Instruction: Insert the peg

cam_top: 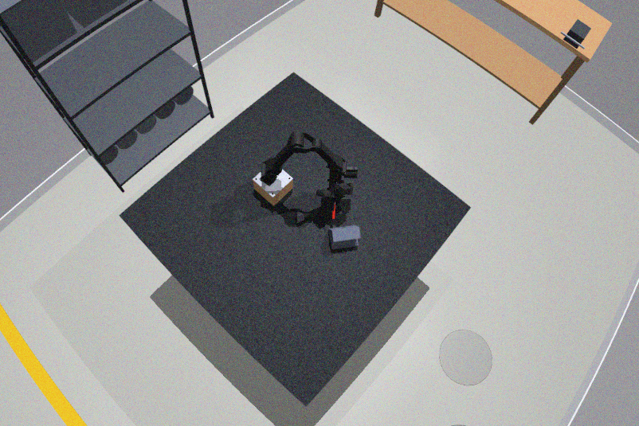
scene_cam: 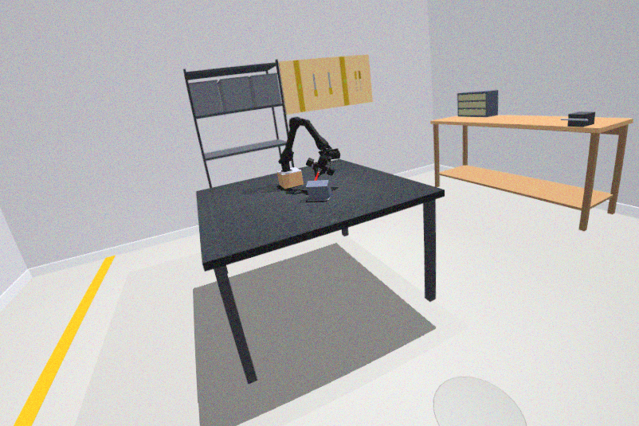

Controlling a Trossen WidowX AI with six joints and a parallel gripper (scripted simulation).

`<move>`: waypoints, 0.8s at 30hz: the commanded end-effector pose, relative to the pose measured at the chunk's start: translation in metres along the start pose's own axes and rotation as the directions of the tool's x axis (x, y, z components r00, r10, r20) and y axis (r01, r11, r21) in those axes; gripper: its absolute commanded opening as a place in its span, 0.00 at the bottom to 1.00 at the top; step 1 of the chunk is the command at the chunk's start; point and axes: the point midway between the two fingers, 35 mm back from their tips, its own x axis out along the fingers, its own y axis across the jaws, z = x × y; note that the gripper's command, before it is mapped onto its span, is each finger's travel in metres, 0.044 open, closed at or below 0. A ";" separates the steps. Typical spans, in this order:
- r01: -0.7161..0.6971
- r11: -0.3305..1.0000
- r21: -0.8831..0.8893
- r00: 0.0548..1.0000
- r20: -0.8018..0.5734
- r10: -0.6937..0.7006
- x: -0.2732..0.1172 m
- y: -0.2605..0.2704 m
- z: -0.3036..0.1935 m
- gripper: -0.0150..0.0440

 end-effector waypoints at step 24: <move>-0.027 0.999 0.040 0.988 0.153 0.021 -0.028 0.025 -0.002 0.25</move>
